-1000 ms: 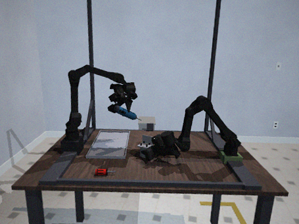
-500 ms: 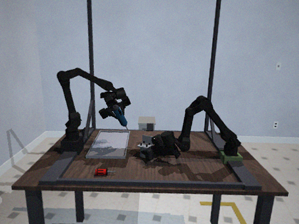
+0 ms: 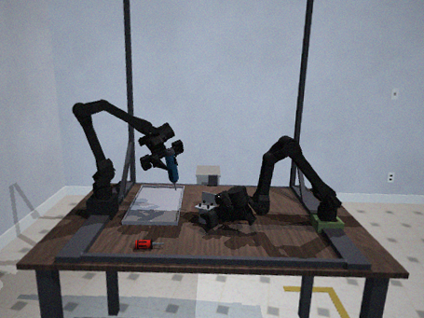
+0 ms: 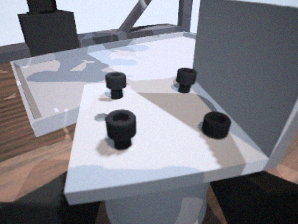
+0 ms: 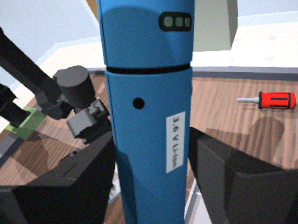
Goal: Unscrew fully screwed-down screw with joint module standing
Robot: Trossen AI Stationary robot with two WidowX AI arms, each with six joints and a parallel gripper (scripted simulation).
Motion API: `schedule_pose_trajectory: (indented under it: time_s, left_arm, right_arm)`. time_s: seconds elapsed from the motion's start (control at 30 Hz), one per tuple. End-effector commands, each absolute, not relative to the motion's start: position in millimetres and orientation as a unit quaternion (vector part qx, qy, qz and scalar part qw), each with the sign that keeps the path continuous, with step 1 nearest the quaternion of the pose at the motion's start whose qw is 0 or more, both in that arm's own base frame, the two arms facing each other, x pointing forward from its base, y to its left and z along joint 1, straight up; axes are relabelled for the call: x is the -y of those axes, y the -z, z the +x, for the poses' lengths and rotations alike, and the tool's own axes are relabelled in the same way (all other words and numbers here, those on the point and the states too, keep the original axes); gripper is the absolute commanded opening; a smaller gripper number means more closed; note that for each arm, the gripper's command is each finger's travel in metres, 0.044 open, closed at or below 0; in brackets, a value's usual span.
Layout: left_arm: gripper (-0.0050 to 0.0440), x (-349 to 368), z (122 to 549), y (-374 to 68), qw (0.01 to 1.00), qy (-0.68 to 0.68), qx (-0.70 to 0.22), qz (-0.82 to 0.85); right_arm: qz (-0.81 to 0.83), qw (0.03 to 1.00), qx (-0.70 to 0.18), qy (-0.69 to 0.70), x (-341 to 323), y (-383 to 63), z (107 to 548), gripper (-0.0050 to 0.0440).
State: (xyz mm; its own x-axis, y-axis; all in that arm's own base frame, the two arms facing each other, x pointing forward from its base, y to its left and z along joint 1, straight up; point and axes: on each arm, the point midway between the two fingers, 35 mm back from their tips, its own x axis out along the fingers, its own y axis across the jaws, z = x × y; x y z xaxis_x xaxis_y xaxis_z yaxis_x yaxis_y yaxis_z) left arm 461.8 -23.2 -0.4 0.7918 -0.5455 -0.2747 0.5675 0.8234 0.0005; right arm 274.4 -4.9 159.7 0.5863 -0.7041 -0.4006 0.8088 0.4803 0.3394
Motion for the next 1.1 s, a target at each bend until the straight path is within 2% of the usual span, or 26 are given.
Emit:
schedule_pose_trajectory:
  time_s: [0.0, 0.13, 0.43, 0.7, 1.07]
  left_arm:
    - [0.0243, 22, 465, -10, 0.947, 0.293, -0.121, 0.047]
    - [0.0243, 22, 465, -10, 0.947, 0.293, -0.121, 0.047]
    - [0.0243, 22, 465, -10, 0.947, 0.293, -0.121, 0.047]
    - [0.0243, 22, 465, -10, 0.947, 0.293, -0.121, 0.047]
    - [0.0243, 22, 465, -10, 0.947, 0.293, -0.121, 0.047]
  right_arm:
    - [0.258, 0.868, -0.085, 0.416, 4, -169, 279, 0.0160]
    - [0.271, 0.872, -0.073, 0.400, 1, -171, 284, 0.0160]
    - [0.187, 0.909, -0.113, 0.354, 5, -154, 280, 0.0160]
    - [0.199, 0.923, -0.084, 0.320, 1, -162, 289, 0.0160]
    - [0.123, 0.963, -0.092, 0.221, 3, -155, 293, 0.0160]
